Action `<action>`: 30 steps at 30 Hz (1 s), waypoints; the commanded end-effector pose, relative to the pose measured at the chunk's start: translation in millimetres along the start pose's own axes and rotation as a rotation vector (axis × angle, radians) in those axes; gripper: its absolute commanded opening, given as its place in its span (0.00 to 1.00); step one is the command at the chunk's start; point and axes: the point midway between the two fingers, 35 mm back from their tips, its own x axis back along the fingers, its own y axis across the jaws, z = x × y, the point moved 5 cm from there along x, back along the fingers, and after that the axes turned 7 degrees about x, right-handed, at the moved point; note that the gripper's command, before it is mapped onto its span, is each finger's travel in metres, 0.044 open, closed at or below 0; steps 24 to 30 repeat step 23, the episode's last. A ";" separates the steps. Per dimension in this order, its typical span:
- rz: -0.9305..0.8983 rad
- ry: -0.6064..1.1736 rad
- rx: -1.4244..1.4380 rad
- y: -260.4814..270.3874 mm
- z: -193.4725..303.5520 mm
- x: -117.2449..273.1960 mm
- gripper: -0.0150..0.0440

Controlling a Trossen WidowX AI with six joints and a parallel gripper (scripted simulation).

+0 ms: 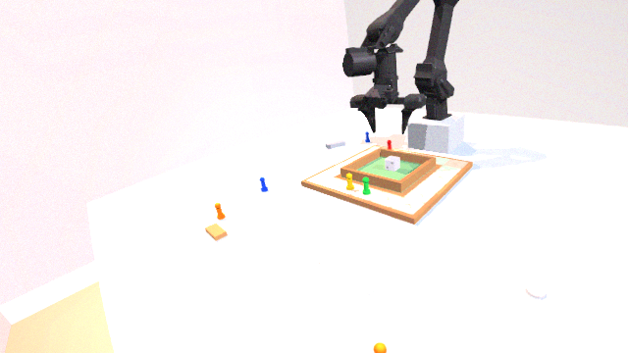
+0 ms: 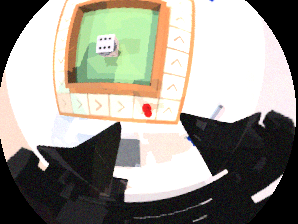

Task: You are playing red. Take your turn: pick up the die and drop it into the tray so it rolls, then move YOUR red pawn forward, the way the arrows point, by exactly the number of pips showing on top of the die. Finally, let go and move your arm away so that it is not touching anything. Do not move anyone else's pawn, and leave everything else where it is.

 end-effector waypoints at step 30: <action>-0.018 -0.006 -0.183 57.5 -31.2 84.2 1.00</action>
